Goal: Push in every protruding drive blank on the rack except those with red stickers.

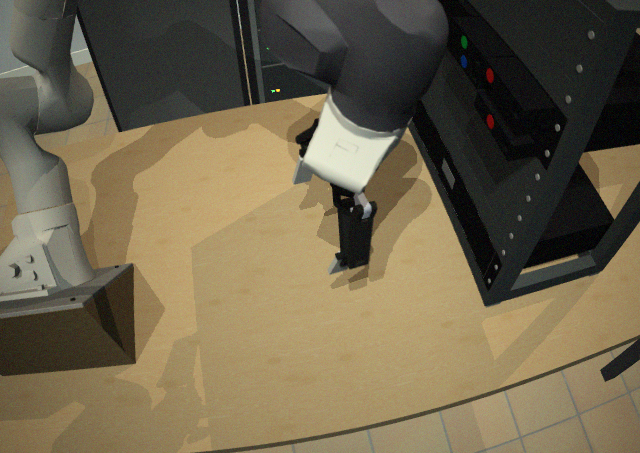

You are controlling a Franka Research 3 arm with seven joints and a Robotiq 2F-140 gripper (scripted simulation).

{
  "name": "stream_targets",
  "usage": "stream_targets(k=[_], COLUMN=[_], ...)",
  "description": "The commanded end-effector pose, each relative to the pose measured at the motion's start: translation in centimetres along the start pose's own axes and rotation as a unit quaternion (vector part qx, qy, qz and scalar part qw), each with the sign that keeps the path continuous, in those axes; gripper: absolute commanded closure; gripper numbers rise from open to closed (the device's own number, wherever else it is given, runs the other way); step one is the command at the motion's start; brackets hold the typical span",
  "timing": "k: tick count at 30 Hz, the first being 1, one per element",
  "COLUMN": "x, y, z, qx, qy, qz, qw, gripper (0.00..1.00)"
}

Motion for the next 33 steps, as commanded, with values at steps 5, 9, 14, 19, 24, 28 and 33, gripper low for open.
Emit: stream_targets(k=[5, 9, 14, 19, 24, 28, 33], x=[0.0, 0.0, 0.1, 0.3, 0.5, 0.7, 0.9], y=[1.3, 2.0, 2.9, 3.6, 4.4, 5.0, 5.4], z=[-1.2, -1.5, -2.0, -2.4, -2.8, -3.1, -3.3], qx=[0.106, 0.134, 0.168, 0.198, 0.229, 0.253, 0.270], qy=[-0.057, -0.080, -0.110, -0.137, -0.166, -0.190, -0.207], qz=[-0.011, -0.016, -0.020, -0.021, -0.019, -0.017, -0.013], qw=[0.993, 0.988, 0.979, 0.970, 0.959, 0.949, 0.940], gripper=[0.00, 0.00, 0.00, 0.00, 0.00, 0.00, 0.00])
Point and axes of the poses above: the point where the finger pads meet when closed, its own x axis back along the fingers, its own y axis across the jaws, z = x × y, the point moved 5 cm from there along x, back along the fingers, and after that the axes turned 6 degrees about -x, right-handed, at the moved point
